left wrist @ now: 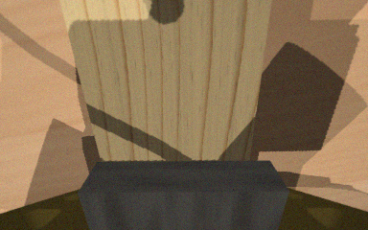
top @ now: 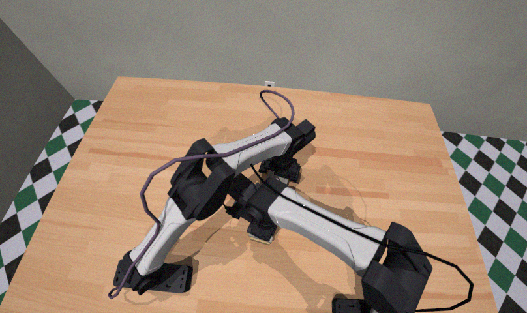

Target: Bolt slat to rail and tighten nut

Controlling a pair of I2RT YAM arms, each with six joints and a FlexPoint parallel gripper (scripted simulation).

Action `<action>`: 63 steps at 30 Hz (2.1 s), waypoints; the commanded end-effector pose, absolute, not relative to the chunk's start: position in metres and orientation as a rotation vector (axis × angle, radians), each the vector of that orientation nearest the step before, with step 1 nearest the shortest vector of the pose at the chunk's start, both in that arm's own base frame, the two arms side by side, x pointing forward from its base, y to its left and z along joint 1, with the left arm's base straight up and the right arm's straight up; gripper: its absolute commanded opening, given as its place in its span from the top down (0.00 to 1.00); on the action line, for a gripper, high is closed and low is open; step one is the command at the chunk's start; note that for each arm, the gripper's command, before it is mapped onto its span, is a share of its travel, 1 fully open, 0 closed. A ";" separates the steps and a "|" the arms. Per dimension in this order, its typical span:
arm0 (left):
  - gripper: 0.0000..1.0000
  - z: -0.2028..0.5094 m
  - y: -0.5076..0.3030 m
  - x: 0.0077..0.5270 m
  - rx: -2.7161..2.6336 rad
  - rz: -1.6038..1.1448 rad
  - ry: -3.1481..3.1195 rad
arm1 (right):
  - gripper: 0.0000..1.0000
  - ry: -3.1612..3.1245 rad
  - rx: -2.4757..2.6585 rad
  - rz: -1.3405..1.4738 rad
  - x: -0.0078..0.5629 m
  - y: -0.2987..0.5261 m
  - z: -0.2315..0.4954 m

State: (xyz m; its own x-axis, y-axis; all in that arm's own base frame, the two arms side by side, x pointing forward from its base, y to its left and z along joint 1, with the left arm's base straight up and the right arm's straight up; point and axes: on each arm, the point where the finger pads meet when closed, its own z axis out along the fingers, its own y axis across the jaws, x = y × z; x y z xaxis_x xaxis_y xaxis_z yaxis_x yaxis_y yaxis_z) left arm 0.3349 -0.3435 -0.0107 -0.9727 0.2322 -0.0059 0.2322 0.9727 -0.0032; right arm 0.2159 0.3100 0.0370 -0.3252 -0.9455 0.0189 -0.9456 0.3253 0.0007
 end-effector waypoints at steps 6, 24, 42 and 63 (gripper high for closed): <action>0.33 -0.004 -0.345 0.338 0.364 -0.025 3.099 | 0.64 -1.884 2.547 -0.010 0.220 0.317 0.058; 0.33 -0.004 -0.345 0.338 0.364 -0.025 3.099 | 0.64 -1.479 2.813 -0.009 0.220 0.317 0.058; 0.33 -0.004 -0.345 0.338 0.364 -0.025 3.099 | 0.64 -1.487 2.821 -0.007 0.221 0.319 0.058; 0.33 -0.004 -0.345 0.338 0.364 -0.025 3.099 | 0.64 -1.470 2.789 -0.013 0.218 0.315 0.041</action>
State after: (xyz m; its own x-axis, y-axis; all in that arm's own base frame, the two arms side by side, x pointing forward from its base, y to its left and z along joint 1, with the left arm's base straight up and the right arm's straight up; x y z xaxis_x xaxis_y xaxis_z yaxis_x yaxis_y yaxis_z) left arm 0.3349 -0.3435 -0.0107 -0.9727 0.2322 -0.0059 0.2322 0.9727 -0.0032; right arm 0.2160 0.3104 0.0380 0.5618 -0.8272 0.0107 -0.8272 -0.5617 0.0147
